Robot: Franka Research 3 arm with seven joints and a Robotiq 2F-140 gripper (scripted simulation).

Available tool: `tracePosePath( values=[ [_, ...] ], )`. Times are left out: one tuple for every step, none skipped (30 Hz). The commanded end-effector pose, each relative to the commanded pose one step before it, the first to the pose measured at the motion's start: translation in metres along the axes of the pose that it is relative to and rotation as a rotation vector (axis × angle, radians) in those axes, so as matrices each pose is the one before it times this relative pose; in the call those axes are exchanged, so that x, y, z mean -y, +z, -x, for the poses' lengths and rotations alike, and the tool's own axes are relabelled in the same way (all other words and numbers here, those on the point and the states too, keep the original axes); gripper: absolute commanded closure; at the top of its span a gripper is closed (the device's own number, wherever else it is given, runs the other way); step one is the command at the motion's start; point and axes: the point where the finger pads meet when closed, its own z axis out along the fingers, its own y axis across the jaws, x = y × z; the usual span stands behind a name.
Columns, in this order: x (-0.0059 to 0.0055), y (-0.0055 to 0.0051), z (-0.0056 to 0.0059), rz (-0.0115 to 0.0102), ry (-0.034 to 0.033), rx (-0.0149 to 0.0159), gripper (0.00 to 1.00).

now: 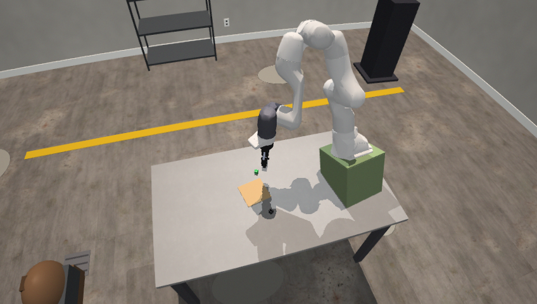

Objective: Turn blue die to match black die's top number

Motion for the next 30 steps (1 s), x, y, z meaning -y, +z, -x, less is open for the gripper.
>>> tracePosePath(
  values=[
    [0.00050,0.00078,-0.00192,0.00466,0.17419,0.00194,0.91],
    [0.00018,0.00001,-0.00014,0.00009,0.00567,-0.00009,0.91],
    [0.00089,0.00004,-0.00067,0.00039,0.02718,-0.00045,0.91],
    [0.00056,0.00002,-0.00039,0.00023,0.01665,-0.00028,0.91],
    [0.00058,0.00002,-0.00038,0.00022,0.01691,-0.00028,0.91],
    [0.00060,0.00002,-0.00038,0.00022,0.01726,-0.00028,0.91],
    [0.00062,0.00003,-0.00038,0.00022,0.01780,-0.00029,0.91],
    [0.00061,0.00002,-0.00035,0.00020,0.01702,-0.00028,0.91],
    [0.00011,0.00000,-0.00006,0.00004,0.00315,-0.00005,0.91],
    [0.00104,0.00004,-0.00056,0.00031,0.02884,-0.00046,0.91],
    [0.00065,0.00002,-0.00032,0.00018,0.01766,-0.00028,0.91],
    [0.00000,0.00000,0.00000,0.00000,0.00000,0.00000,0.91],
    [0.00000,0.00000,0.00000,0.00000,0.00000,0.00000,0.91],
    [0.00174,0.00007,-0.00079,0.00043,0.04665,-0.00072,0.91],
    [0.00066,0.00002,-0.00026,0.00014,0.01729,-0.00026,0.91],
    [0.00049,0.00002,-0.00018,0.00010,0.01262,-0.00019,0.91],
    [0.00078,0.00003,-0.00027,0.00015,0.02018,-0.00030,0.91],
    [0.00073,0.00003,-0.00023,0.00013,0.01873,-0.00027,0.91],
    [0.00067,0.00002,-0.00019,0.00011,0.01692,-0.00024,0.91],
    [0.00068,0.00002,-0.00018,0.00010,0.01718,-0.00024,0.91],
    [0.00070,0.00002,-0.00017,0.00010,0.01754,-0.00024,0.91],
    [0.00070,0.00002,-0.00015,0.00009,0.01749,-0.00023,0.91],
    [0.00071,0.00002,-0.00013,0.00008,0.01748,-0.00023,0.91],
    [0.00015,0.00001,-0.00002,0.00002,0.00363,-0.00005,0.91],
    [0.00119,0.00004,-0.00019,0.00012,0.02934,-0.00037,0.91],
    [0.00067,0.00002,-0.00008,0.00006,0.01637,-0.00020,0.91],
    [0.00074,0.00002,-0.00007,0.00006,0.01796,-0.00021,0.91],
    [0.00073,0.00002,-0.00005,0.00005,0.01761,-0.00020,0.91],
    [0.00000,0.00000,0.00000,0.00000,0.00000,0.00000,0.91],
    [0.00000,0.00000,0.00000,0.00000,0.00000,0.00000,0.91]
  ],
)
